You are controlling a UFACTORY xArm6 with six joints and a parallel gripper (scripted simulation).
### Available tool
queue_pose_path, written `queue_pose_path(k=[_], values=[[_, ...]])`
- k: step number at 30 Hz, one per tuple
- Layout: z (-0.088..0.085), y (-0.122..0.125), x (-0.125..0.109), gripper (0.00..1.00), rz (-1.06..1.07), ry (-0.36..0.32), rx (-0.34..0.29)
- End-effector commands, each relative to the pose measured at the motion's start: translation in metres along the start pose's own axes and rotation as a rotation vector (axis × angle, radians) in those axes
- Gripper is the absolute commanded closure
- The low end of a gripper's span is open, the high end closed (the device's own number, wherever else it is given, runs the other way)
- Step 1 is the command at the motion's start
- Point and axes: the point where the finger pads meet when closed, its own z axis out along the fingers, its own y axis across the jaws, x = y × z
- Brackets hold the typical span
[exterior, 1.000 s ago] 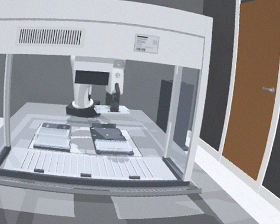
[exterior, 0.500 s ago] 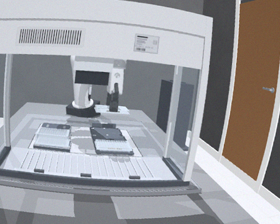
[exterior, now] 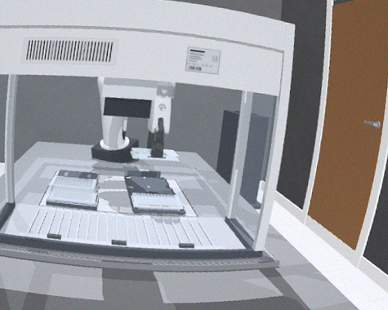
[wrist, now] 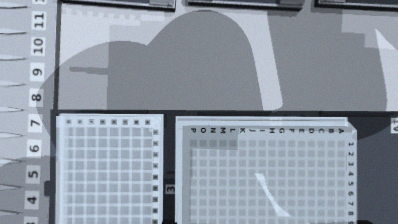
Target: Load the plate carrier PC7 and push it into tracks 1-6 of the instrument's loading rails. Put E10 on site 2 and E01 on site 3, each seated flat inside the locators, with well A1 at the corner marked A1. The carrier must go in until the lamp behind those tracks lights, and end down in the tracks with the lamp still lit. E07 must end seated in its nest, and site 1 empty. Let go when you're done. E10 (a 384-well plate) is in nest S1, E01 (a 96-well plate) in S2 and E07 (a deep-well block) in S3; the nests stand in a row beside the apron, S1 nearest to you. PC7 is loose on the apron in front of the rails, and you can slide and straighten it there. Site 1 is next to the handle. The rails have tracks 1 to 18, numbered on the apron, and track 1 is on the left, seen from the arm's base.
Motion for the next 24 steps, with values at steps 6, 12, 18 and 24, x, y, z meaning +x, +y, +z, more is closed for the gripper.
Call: queue_pose_path(k=[6, 12, 18, 24], values=[[0.014, -0.001, 0.0, 1.0, 0.0, -0.001, 0.004], [0.024, -0.001, 0.0, 1.0, 0.0, -0.001, 0.004], [0.032, -0.001, 0.0, 1.0, 0.0, -0.001, 0.004], [0.041, -0.001, 0.0, 1.0, 0.0, -0.001, 0.004]])
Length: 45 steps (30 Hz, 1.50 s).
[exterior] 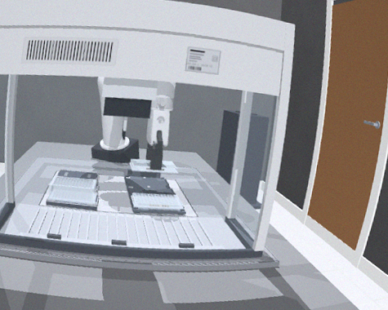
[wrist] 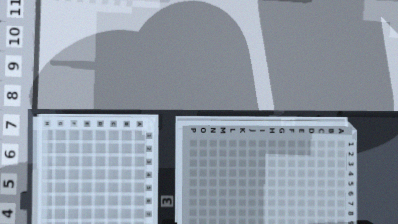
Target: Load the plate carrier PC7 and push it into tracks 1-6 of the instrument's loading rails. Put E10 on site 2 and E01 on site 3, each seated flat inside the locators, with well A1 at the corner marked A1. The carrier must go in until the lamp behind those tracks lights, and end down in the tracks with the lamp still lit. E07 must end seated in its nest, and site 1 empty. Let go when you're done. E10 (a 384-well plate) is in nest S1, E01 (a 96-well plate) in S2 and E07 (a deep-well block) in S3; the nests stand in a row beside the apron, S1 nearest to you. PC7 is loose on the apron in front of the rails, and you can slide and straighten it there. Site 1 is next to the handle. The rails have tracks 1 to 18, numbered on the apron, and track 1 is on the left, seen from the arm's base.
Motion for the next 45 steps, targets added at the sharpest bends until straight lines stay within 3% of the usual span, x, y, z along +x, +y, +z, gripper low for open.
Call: queue_pose_path(k=[1, 27, 45], values=[[0.009, -0.001, 0.0, 1.0, 0.0, -0.001, 0.004], [0.049, -0.002, 0.0, 1.0, 0.0, -0.001, 0.004], [0.054, -0.002, 0.0, 1.0, 0.0, -0.001, 0.003]])
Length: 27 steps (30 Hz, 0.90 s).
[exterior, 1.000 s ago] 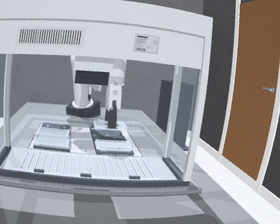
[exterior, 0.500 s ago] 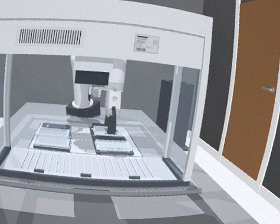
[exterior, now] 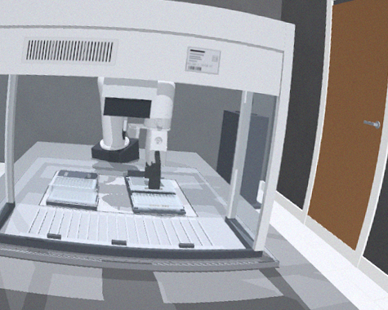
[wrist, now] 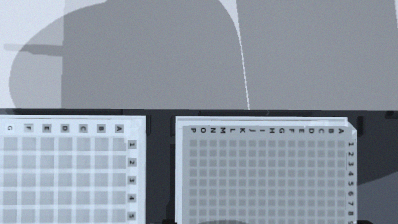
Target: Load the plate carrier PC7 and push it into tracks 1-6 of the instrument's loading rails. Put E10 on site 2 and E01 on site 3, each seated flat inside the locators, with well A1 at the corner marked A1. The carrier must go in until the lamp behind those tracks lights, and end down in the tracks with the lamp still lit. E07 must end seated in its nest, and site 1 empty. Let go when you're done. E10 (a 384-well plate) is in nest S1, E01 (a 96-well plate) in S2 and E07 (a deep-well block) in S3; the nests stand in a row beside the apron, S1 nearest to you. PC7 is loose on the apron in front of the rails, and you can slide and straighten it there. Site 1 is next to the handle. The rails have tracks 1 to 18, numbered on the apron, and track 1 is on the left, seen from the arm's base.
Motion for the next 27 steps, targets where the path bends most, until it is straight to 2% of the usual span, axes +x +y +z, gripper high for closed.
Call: queue_pose_path(k=[1, 10, 27], values=[[-0.001, -0.001, 0.0, 1.0, 0.0, -0.001, 0.003], [-0.001, -0.001, 0.0, 1.0, 0.0, -0.001, 0.003], [0.009, -0.001, 0.0, 1.0, 0.0, -0.001, 0.003]])
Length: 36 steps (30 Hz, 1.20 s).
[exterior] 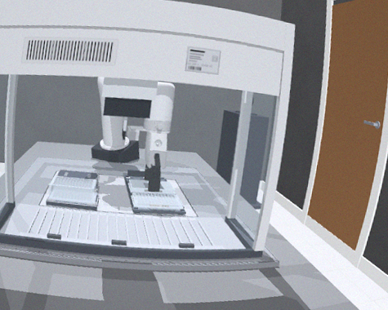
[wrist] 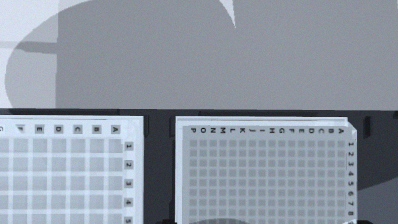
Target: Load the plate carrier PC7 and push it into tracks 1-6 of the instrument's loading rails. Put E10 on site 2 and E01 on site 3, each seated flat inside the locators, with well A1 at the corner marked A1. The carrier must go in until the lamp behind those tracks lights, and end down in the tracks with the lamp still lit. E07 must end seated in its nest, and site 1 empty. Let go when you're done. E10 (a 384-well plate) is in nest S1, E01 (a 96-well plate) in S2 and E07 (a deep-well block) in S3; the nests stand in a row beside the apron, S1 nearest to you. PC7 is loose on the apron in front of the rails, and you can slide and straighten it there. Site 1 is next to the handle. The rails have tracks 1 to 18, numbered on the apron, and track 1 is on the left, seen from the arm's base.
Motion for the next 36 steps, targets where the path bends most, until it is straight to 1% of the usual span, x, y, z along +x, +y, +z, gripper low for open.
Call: queue_pose_path(k=[1, 6, 25, 26, 36], values=[[0.0029, -0.0014, -0.0003, 1.0, 0.0, -0.001, 0.004], [0.0058, -0.0014, -0.0003, 1.0, 0.0, -0.001, 0.004], [0.0057, -0.0014, -0.0003, 1.0, 0.0, -0.001, 0.004], [0.0064, -0.0014, -0.0003, 0.0, 0.0, -0.001, 0.003], [0.0064, -0.0014, -0.0003, 0.0, 0.0, -0.001, 0.003]])
